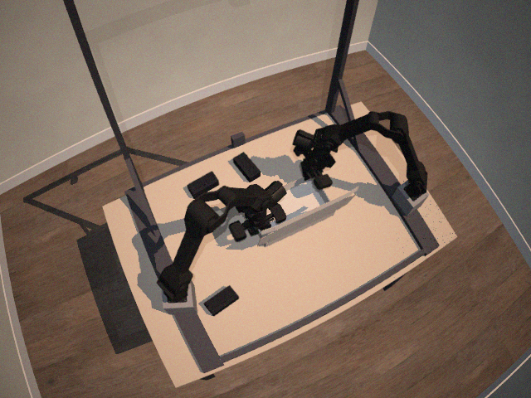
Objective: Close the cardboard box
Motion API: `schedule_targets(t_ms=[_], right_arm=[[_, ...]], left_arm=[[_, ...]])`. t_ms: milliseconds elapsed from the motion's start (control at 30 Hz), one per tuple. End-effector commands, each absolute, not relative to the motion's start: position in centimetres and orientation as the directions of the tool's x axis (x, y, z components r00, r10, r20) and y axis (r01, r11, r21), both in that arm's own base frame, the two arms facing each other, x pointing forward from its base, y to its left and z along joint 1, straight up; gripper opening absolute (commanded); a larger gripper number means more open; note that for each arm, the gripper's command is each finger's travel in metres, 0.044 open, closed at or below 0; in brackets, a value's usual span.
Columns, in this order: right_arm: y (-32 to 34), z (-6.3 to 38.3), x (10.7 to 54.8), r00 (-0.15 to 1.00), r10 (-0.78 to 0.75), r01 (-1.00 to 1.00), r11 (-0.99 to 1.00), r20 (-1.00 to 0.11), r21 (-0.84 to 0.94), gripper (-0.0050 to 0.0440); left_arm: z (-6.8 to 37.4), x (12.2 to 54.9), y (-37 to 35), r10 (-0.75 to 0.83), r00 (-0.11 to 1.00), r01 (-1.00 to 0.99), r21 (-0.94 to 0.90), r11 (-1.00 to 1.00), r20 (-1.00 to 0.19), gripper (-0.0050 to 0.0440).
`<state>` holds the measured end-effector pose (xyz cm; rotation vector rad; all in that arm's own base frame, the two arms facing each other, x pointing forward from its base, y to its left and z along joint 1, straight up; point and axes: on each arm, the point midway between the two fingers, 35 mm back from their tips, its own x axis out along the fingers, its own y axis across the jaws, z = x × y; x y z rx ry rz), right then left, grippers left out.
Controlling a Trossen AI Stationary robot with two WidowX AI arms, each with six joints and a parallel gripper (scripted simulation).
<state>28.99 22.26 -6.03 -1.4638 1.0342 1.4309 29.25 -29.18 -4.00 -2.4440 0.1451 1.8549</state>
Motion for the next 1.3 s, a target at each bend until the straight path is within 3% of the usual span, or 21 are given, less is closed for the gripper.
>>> schedule_targets(t_ms=[0,100,200,267,767,1267], right_arm=[[22.63,-5.23,29.41,0.035,0.006,-0.946,-0.321,-0.999,-0.036,0.0014],[22.63,-5.23,29.41,0.035,0.006,-0.946,-0.321,-0.999,-0.036,0.0014],[22.63,-5.23,29.41,0.035,0.006,-0.946,-0.321,-0.999,-0.036,0.0086],[22.63,-5.23,29.41,0.035,0.006,-0.946,-0.321,-0.999,-0.036,0.0086],[22.64,-5.24,29.41,0.035,0.006,-0.946,-0.321,-0.999,-0.035,0.0440],[22.65,-5.02,29.42,0.035,0.006,-0.946,-0.321,-0.999,-0.035,0.0440]], left_arm=[[-3.06,29.54,-29.63,-0.055,0.281,-0.117,0.023,-0.993,-0.958,0.0003],[-3.06,29.54,-29.63,-0.055,0.281,-0.117,0.023,-0.993,-0.958,0.0003],[-3.06,29.54,-29.63,-0.055,0.281,-0.117,0.023,-0.993,-0.958,0.0061],[-3.06,29.54,-29.63,-0.055,0.281,-0.117,0.023,-0.993,-0.958,0.0061],[-3.06,29.55,-29.64,-0.055,0.281,-0.117,0.023,-0.993,-0.958,0.0061],[-3.06,29.55,-29.64,-0.056,0.281,-0.117,0.023,-0.993,-0.958,0.0061]])
